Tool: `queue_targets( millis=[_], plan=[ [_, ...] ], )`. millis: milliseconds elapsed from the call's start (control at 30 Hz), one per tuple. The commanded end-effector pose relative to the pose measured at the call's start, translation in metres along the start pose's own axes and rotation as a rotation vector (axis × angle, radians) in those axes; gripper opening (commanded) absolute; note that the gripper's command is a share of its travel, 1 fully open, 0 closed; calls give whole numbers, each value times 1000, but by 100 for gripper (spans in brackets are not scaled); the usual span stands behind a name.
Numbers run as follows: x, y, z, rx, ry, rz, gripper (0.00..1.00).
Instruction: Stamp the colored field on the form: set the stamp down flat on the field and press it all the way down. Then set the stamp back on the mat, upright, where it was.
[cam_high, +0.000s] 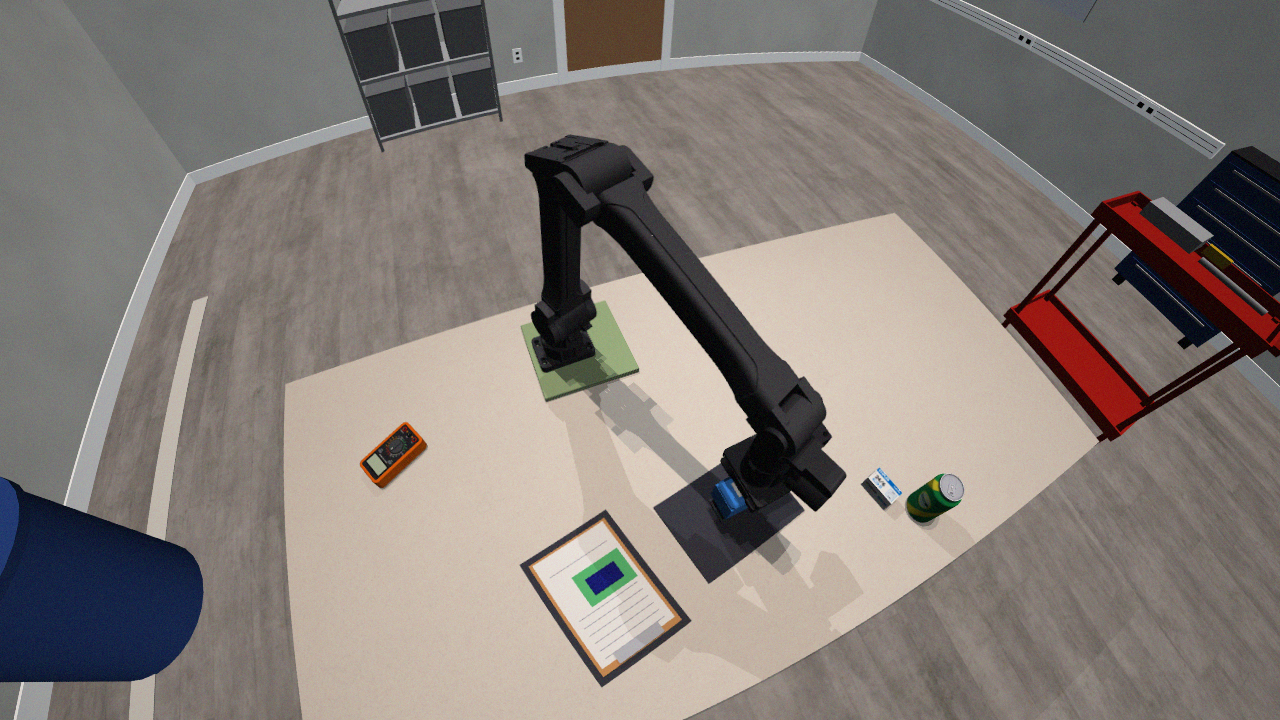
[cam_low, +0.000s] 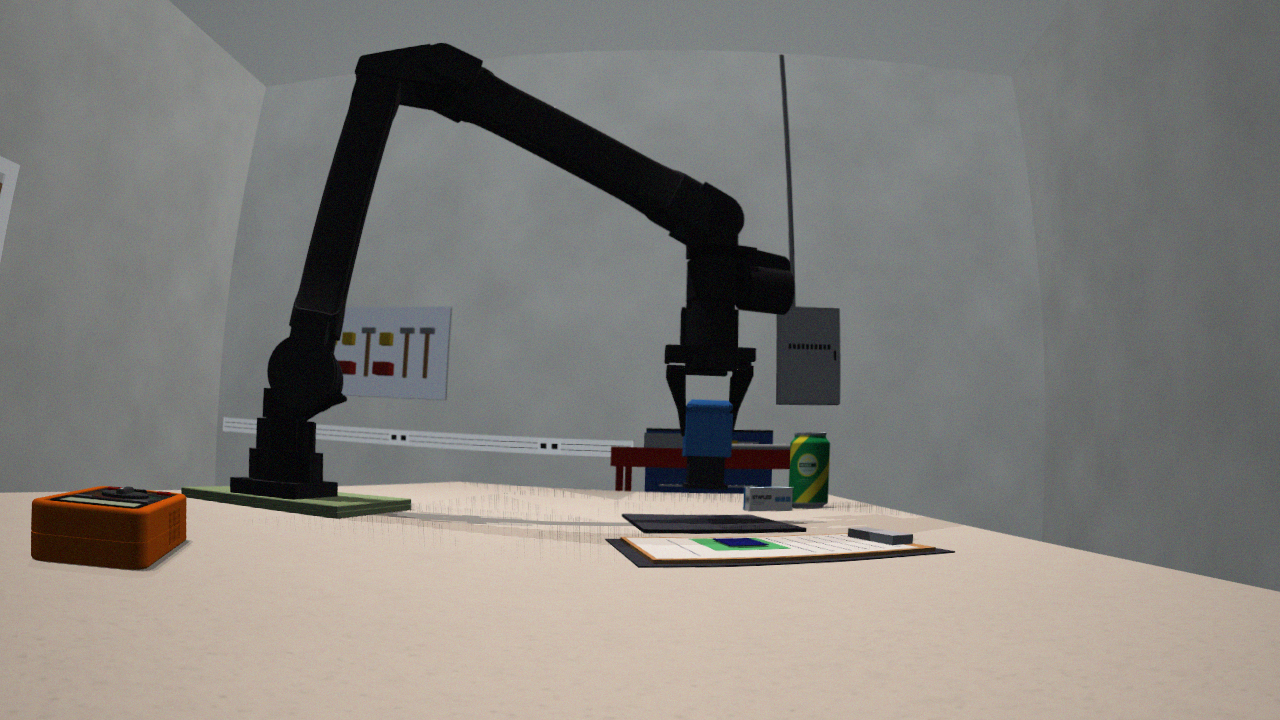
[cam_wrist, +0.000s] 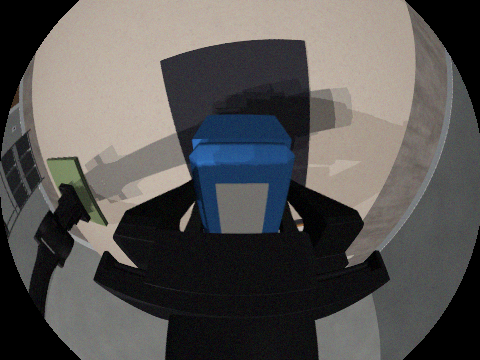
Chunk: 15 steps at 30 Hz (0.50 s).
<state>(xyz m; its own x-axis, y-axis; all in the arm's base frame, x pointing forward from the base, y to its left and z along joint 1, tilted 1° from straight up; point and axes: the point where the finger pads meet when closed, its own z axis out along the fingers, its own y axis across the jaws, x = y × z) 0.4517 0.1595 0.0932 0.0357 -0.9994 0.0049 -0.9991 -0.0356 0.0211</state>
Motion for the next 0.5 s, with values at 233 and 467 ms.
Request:
queue_targets(
  millis=[233, 467],
  plan=[
    [-7, -23, -36, 80, -26, 19, 33],
    [-7, -23, -36, 80, -26, 20, 33]
  ],
)
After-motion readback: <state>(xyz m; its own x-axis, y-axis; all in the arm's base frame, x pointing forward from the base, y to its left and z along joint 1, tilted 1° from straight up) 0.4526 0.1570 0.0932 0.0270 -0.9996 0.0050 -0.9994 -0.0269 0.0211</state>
